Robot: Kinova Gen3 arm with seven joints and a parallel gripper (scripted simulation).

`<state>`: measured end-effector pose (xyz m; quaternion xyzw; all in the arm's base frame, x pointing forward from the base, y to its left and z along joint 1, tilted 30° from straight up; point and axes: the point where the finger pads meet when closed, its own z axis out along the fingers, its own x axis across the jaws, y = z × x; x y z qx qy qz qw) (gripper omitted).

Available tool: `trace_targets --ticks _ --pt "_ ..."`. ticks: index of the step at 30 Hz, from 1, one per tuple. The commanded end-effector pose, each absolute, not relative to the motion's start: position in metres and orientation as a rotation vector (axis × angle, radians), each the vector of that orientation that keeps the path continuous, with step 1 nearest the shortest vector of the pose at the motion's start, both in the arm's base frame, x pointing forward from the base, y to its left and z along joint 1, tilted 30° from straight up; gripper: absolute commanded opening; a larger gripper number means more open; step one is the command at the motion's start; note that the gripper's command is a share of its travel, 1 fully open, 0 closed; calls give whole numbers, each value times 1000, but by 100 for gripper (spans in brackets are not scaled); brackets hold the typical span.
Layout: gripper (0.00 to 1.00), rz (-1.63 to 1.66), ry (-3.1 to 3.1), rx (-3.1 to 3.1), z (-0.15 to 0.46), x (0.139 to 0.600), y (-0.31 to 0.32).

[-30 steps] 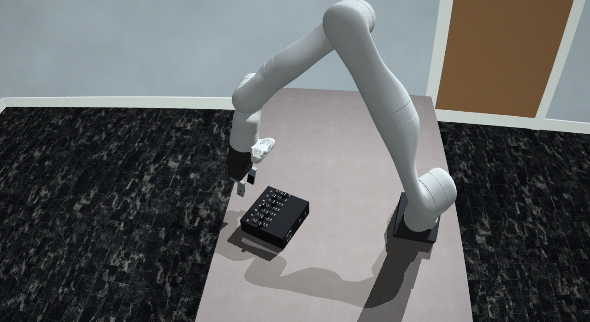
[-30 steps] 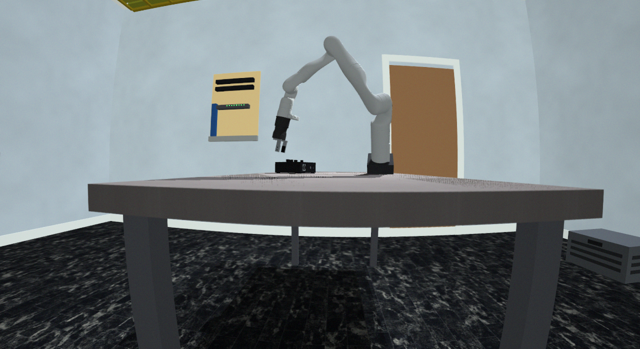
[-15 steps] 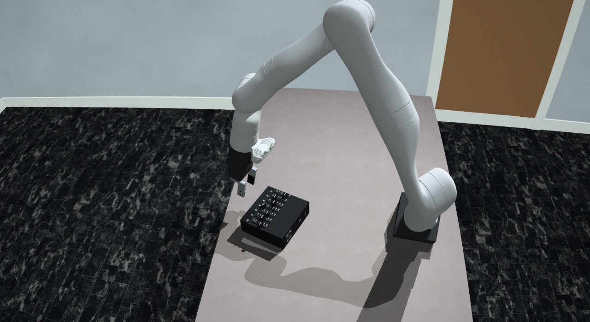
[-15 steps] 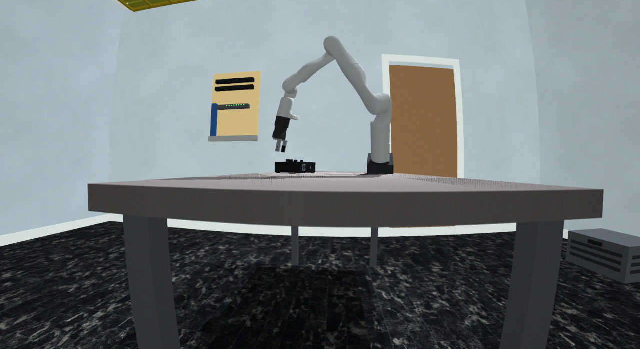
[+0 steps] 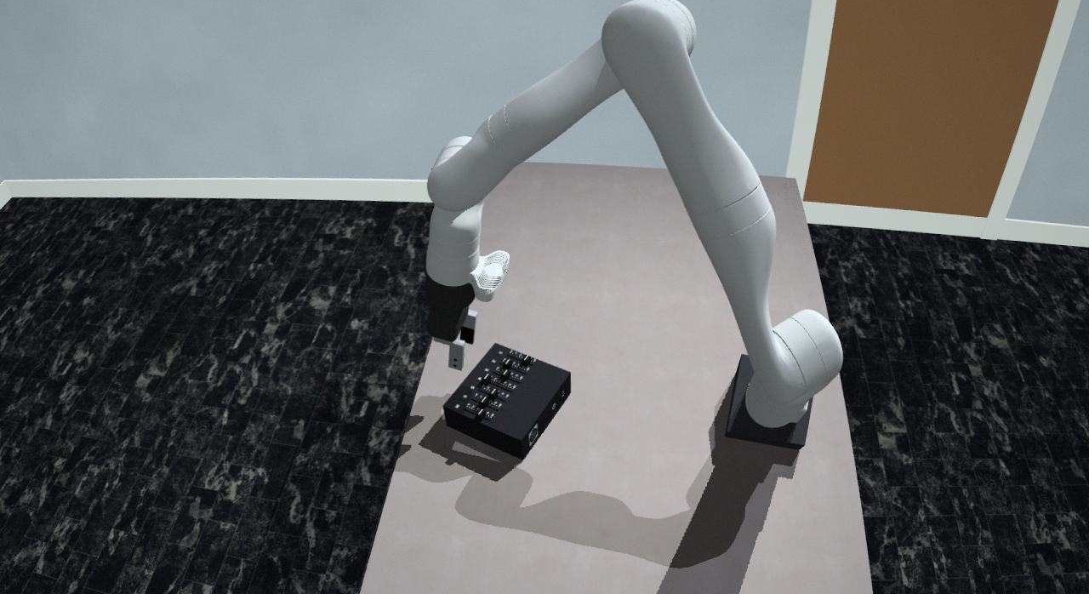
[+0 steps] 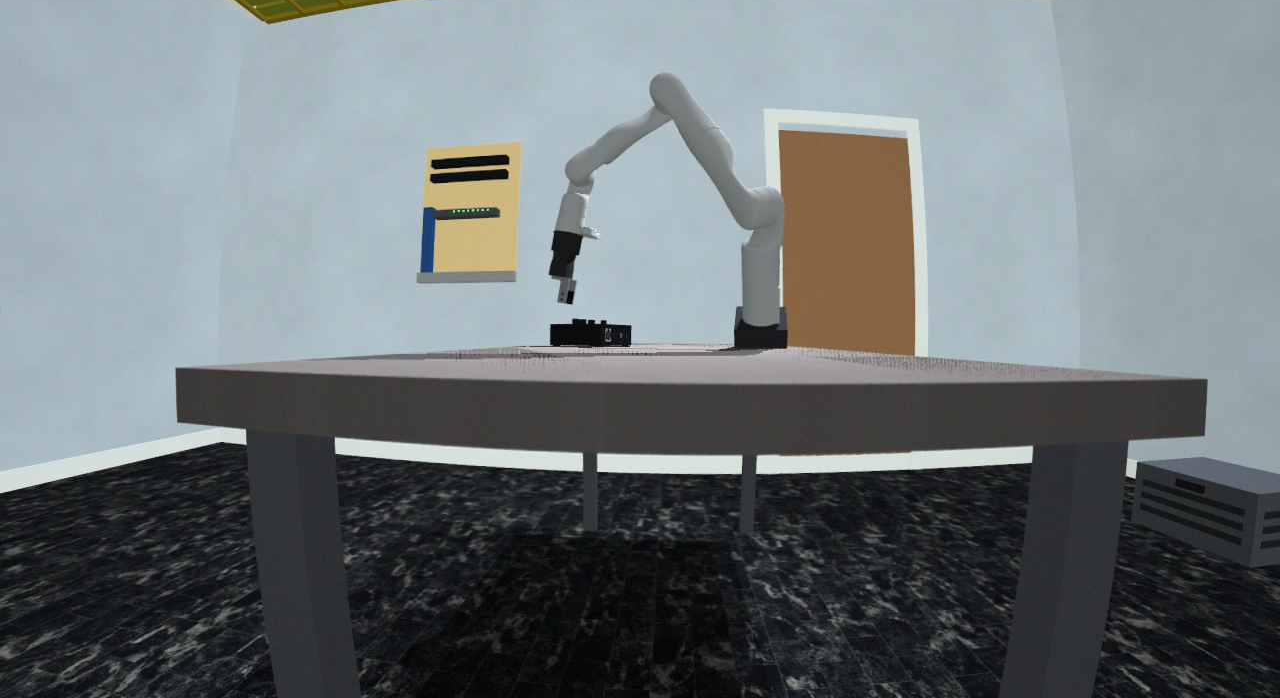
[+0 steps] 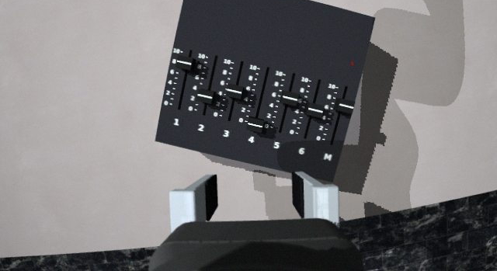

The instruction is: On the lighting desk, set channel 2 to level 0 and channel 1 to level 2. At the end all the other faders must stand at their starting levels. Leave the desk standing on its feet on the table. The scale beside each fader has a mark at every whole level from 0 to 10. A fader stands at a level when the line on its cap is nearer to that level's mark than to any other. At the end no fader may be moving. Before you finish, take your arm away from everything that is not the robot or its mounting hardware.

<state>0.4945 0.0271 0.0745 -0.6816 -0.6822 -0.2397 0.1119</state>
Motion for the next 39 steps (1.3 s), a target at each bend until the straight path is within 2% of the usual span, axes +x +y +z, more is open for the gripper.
trace_targets --ticks 1,10,39 --pt "100 -713 -2057 -1942 76 490 26" --pt "100 -736 -2300 -1668 83 473 29" --pt "100 -821 -2996 -207 122 428 11"
